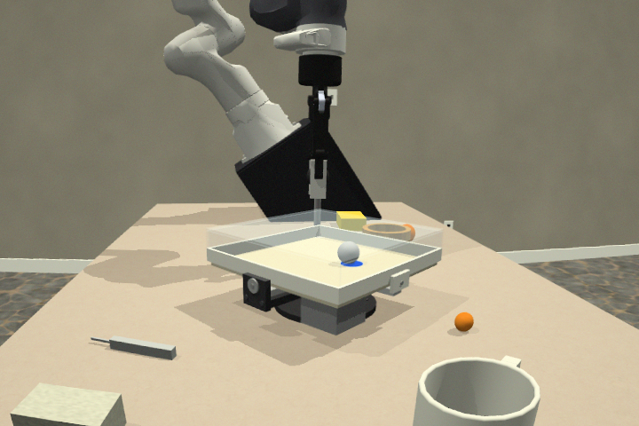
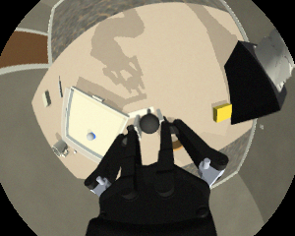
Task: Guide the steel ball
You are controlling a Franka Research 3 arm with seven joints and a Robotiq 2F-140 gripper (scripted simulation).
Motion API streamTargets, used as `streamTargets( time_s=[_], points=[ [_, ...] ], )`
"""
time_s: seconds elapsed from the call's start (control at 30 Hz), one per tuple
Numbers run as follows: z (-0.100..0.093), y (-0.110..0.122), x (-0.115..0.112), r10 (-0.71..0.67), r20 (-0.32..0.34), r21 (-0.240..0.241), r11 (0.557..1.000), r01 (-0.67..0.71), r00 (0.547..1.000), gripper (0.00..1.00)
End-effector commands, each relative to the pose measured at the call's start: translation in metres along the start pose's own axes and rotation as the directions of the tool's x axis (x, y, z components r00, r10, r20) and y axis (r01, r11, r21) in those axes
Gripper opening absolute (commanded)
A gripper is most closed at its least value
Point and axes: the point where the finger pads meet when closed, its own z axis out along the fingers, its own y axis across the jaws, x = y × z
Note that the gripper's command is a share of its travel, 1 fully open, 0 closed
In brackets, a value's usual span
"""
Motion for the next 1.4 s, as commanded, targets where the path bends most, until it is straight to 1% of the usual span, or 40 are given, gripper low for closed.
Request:
streamTargets(
  time_s=[0.0,1.37],
  points=[
    [-0.0036,-0.0015,-0.0055,0.002,0.007,0.005,1.0,-0.002,1.0,0.0],
    [-0.0068,-0.003,-0.0093,0.002,0.007,0.005,1.0,-0.002,1.0,0.0]
  ],
)
